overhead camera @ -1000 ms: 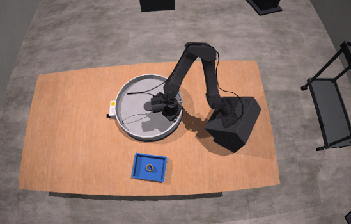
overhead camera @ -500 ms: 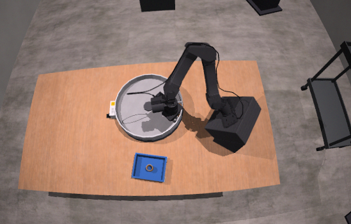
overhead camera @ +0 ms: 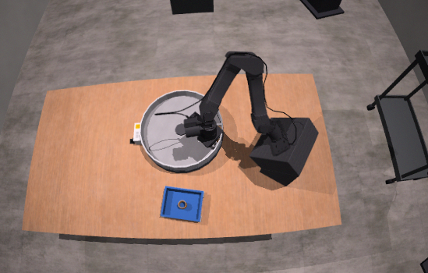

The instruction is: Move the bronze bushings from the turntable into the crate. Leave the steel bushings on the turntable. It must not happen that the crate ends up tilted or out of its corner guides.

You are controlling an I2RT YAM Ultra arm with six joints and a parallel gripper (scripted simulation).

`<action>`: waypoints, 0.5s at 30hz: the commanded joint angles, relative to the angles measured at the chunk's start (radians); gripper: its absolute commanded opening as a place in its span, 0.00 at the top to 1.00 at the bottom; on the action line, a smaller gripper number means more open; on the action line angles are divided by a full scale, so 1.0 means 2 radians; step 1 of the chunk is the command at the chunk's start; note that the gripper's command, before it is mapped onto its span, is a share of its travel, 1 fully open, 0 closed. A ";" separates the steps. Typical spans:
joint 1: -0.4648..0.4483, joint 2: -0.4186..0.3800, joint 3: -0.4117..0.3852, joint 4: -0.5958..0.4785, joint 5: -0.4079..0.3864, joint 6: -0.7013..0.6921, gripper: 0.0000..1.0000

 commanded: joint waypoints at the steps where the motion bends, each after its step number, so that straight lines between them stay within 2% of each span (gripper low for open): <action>1: 0.001 -0.013 0.003 0.004 -0.001 -0.003 0.85; 15: 0.003 -0.014 -0.008 0.005 0.000 -0.001 0.85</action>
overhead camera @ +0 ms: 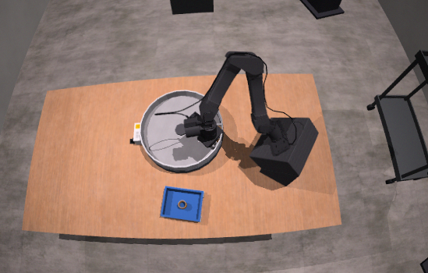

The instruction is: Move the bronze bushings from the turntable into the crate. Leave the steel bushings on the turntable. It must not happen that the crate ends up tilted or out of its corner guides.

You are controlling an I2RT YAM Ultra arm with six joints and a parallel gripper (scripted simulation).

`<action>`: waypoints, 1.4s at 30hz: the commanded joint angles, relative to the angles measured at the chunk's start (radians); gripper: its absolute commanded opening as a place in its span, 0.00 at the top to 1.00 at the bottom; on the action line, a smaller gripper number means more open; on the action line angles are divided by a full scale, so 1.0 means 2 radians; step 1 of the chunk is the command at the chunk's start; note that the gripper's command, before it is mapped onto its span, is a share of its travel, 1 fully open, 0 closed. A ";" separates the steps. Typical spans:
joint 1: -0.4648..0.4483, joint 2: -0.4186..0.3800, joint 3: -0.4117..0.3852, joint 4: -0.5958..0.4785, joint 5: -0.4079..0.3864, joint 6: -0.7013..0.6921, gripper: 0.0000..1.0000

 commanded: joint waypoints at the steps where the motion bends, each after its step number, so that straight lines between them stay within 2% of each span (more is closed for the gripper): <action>1: 0.003 -0.014 -0.008 0.005 0.000 -0.001 0.85; 35: 0.003 -0.014 -0.008 0.005 0.000 -0.001 0.85; 37: -0.005 -0.012 -0.011 0.011 -0.004 -0.005 0.85; 38: -0.009 0.004 -0.014 0.017 -0.007 -0.009 0.85; 42: -0.031 0.023 -0.029 0.059 -0.019 -0.030 0.85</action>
